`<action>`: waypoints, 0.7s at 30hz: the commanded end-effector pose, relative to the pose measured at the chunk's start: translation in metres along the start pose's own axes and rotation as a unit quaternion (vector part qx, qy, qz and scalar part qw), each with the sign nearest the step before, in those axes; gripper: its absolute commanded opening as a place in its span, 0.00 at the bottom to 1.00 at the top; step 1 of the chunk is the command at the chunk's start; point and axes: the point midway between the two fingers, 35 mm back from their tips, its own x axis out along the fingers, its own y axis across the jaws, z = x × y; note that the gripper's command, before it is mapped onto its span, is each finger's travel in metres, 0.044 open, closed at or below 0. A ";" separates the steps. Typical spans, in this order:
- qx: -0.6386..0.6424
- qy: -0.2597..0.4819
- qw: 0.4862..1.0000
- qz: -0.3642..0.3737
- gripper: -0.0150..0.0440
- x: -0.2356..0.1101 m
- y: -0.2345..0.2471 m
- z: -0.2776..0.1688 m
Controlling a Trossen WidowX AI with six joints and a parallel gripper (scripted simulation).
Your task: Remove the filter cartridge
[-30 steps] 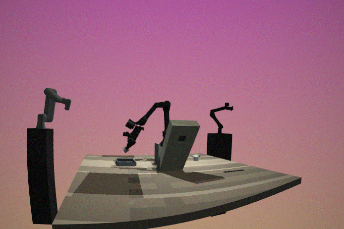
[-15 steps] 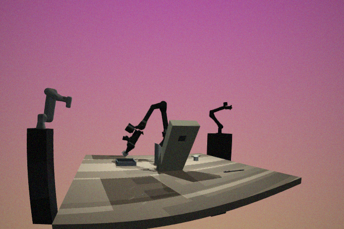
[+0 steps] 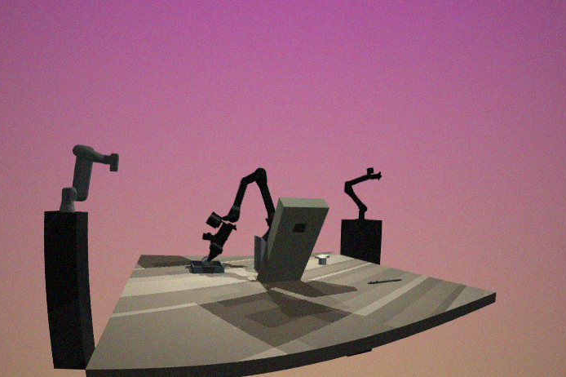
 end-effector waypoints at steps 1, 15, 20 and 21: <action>0.000 -0.002 1.000 0.000 0.43 -0.001 0.000 0.001; 0.000 -0.002 1.000 0.000 1.00 -0.001 0.000 0.001; 0.000 -0.002 1.000 0.000 1.00 -0.014 0.000 0.011; 0.000 -0.002 1.000 0.000 1.00 -0.024 0.000 0.018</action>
